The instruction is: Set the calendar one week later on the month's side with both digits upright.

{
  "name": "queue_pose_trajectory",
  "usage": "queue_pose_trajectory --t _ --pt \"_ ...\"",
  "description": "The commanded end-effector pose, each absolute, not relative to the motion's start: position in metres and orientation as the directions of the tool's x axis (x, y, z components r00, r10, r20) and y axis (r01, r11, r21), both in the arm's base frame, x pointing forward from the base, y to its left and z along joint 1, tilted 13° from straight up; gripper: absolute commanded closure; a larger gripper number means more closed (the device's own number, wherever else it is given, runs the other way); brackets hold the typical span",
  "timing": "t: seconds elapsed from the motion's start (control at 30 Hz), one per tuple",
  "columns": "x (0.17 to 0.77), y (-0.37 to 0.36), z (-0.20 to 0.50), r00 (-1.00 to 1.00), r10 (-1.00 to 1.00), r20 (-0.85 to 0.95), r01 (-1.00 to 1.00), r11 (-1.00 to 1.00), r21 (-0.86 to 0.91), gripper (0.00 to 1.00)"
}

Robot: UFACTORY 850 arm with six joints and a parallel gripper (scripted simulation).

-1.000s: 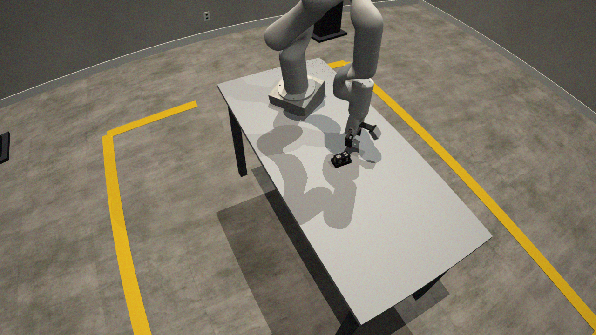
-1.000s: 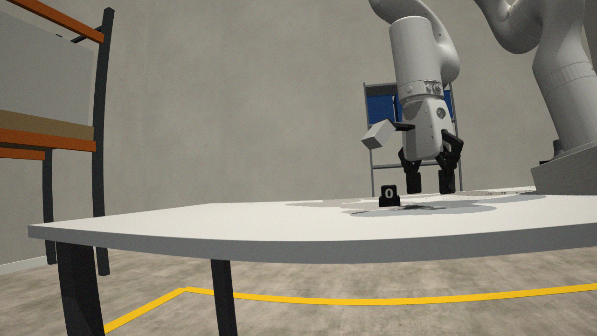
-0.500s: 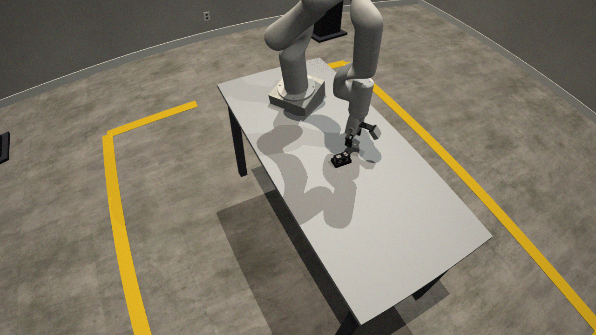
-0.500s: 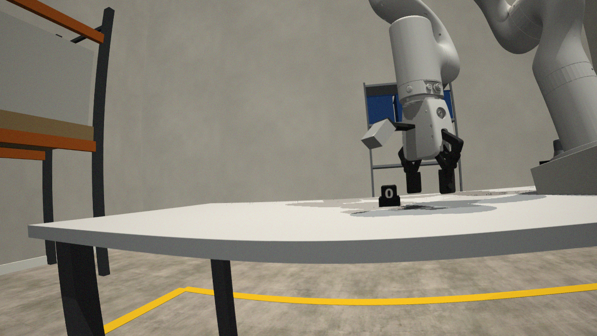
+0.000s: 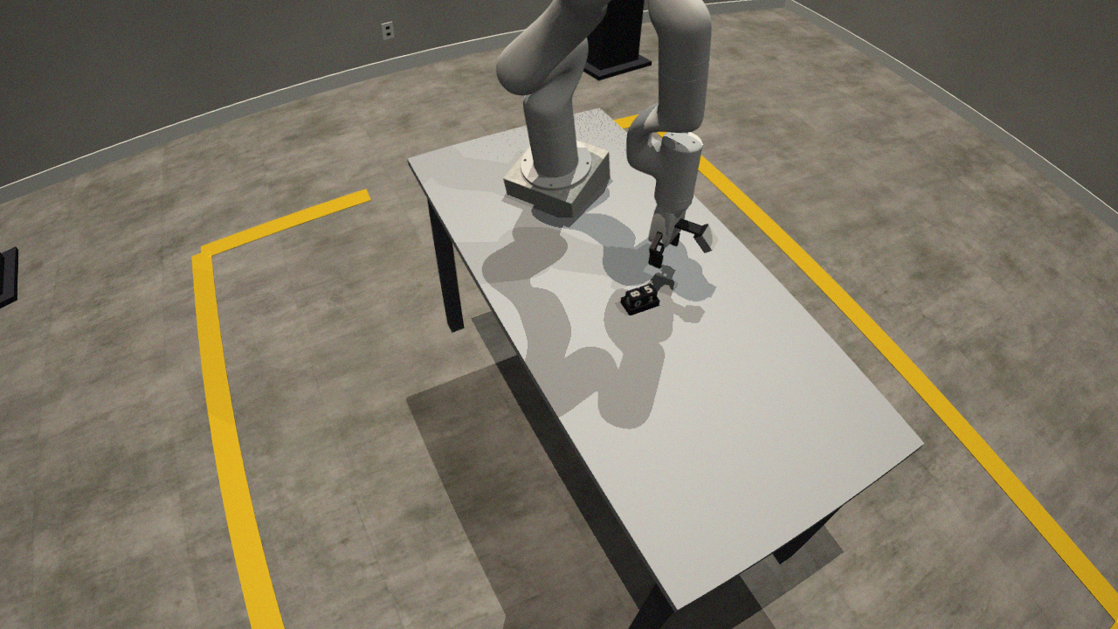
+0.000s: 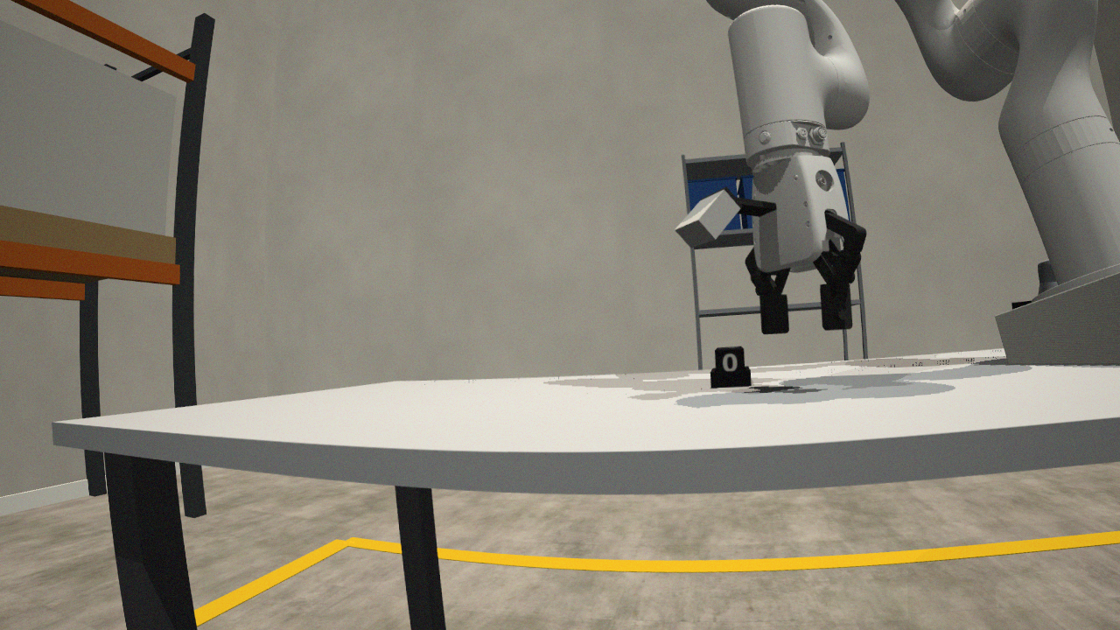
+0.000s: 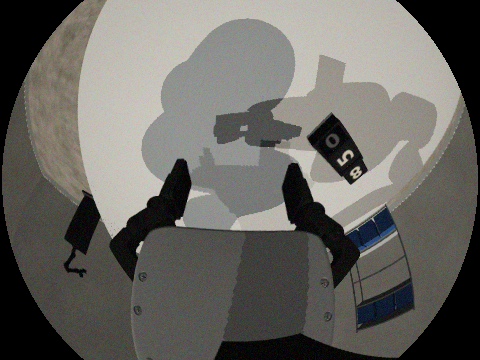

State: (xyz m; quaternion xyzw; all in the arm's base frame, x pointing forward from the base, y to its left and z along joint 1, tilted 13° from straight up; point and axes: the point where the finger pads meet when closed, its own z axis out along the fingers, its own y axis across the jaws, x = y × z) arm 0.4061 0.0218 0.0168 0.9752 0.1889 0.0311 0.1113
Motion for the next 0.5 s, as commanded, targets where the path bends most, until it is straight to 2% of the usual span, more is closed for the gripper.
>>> queue_pose_trajectory --t 0.0,0.47 --pt "0.406 0.022 0.022 0.925 0.380 0.008 0.369 -0.901 0.229 0.00" --pt "0.423 -0.001 0.028 0.893 0.450 -0.011 0.441 -0.868 0.229 0.00"
